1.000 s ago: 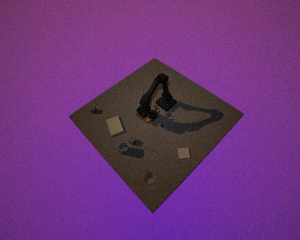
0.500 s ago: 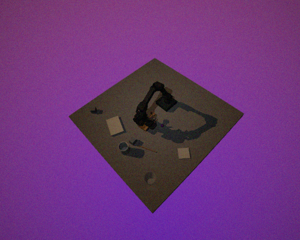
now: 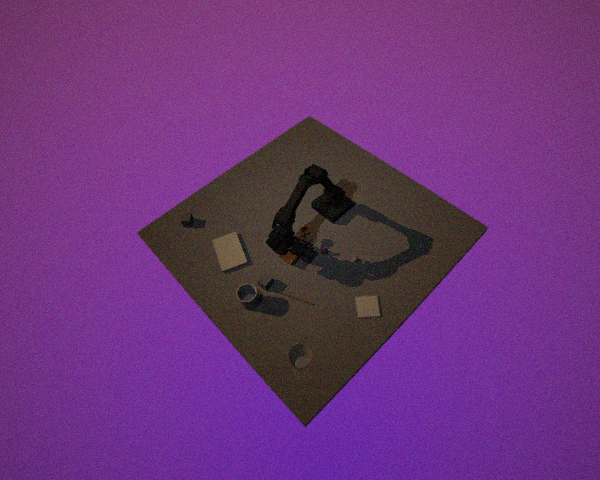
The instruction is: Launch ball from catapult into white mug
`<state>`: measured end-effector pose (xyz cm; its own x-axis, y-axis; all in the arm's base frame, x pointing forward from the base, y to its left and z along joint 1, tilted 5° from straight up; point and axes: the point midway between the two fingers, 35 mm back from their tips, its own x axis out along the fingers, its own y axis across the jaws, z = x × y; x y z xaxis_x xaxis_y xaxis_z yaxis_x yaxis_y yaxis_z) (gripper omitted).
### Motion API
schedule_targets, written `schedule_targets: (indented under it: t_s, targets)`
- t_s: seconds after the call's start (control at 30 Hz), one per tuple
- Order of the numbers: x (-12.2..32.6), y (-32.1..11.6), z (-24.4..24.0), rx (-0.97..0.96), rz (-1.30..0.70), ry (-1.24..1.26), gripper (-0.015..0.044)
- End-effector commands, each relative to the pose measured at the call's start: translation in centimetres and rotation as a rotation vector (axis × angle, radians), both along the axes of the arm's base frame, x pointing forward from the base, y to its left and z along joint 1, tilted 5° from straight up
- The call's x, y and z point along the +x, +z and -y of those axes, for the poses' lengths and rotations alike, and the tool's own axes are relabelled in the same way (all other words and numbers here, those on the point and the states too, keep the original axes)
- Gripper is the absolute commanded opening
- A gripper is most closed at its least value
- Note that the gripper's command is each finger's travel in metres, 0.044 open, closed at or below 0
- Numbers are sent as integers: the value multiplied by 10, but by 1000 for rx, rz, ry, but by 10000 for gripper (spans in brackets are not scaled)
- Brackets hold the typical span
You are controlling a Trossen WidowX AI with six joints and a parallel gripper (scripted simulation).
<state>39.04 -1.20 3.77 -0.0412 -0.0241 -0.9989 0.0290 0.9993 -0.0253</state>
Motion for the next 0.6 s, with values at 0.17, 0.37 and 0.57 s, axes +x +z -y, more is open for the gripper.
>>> schedule_targets:
  t_s: [0.17,0.37,0.57]
  targets:
    - [0,-15,0,4,-1,-5,0]
    - [-1,-25,0,4,-1,-5,0]
    - [-1,-26,0,0,1,0,0]
